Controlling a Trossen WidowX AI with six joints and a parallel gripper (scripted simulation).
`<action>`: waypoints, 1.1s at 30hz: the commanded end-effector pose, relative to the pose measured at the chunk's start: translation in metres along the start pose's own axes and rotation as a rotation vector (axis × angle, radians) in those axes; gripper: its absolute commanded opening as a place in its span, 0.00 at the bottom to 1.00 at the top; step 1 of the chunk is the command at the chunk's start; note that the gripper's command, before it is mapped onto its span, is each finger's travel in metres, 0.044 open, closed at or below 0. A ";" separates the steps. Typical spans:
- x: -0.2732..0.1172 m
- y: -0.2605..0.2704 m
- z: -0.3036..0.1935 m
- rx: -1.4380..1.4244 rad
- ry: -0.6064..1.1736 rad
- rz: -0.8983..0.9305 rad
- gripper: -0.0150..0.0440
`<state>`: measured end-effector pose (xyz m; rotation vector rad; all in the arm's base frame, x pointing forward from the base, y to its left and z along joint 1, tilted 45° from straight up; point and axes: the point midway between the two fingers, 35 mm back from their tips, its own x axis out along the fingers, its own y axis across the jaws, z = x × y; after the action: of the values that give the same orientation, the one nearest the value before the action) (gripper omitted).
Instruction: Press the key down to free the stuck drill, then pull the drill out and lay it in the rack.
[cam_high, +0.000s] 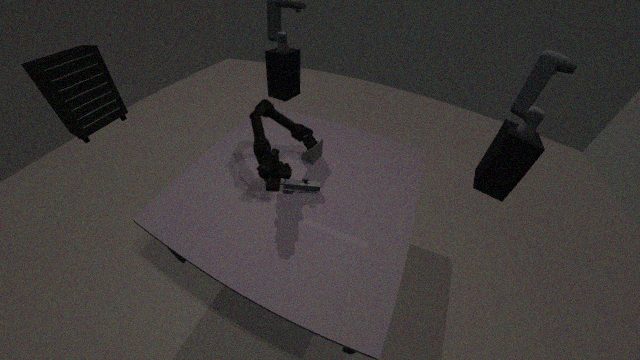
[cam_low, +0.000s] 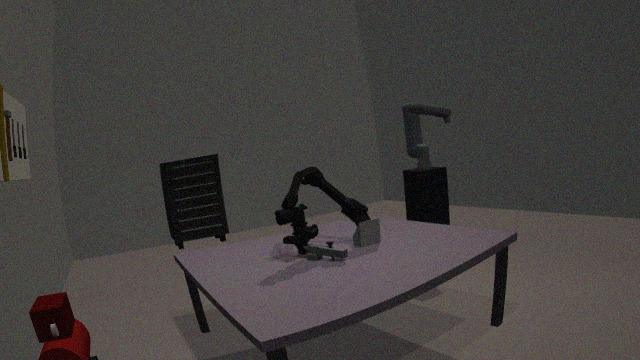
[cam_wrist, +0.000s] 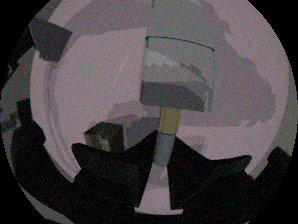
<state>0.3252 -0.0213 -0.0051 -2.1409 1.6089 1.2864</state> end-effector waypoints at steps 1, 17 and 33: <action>-0.002 -0.001 -0.008 0.000 0.006 -0.003 0.25; -0.006 -0.002 -0.034 0.001 0.007 -0.003 0.25; -0.002 -0.001 -0.025 0.001 0.006 -0.002 0.92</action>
<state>0.3401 -0.0351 0.0133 -2.1433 1.6121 1.2819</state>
